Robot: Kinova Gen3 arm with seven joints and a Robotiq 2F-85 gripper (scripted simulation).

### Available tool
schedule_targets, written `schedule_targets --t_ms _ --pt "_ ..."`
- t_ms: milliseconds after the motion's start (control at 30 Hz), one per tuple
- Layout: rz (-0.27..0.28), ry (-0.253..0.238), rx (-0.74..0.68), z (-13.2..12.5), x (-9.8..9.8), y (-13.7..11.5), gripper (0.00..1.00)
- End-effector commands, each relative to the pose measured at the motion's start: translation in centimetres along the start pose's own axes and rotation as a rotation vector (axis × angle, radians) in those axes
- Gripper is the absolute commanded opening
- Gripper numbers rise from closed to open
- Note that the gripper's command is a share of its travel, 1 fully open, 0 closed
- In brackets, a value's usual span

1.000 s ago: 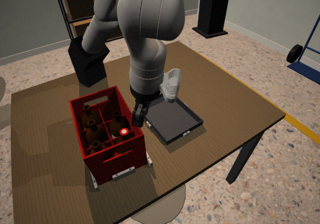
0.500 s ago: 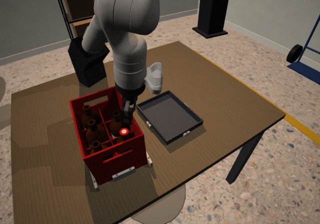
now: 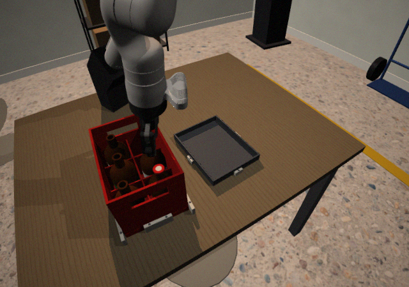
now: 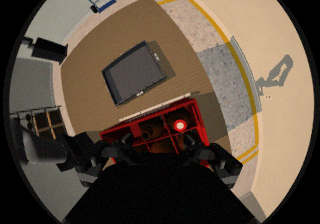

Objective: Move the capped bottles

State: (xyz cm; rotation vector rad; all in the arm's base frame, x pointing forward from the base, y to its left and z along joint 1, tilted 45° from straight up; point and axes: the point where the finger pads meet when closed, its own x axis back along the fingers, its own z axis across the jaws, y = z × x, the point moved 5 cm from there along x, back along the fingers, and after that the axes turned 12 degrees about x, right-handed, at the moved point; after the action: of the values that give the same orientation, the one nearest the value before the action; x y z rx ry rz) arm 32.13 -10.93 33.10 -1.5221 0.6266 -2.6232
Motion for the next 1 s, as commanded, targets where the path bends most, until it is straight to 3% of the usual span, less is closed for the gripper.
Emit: schedule_targets --t_ms 0,167,633,733,967 --pt "0.011 0.022 0.033 -0.8 -0.1 1.1 1.00" --pt "0.003 0.031 0.061 -1.0 -0.1 1.5 1.00" --pt "0.018 0.107 0.223 -3.4 -0.9 5.8 1.00" --pt "-0.004 0.112 0.216 -2.8 -0.5 5.7 1.00" --pt "0.013 0.146 0.297 -3.1 -0.9 8.1 1.00"
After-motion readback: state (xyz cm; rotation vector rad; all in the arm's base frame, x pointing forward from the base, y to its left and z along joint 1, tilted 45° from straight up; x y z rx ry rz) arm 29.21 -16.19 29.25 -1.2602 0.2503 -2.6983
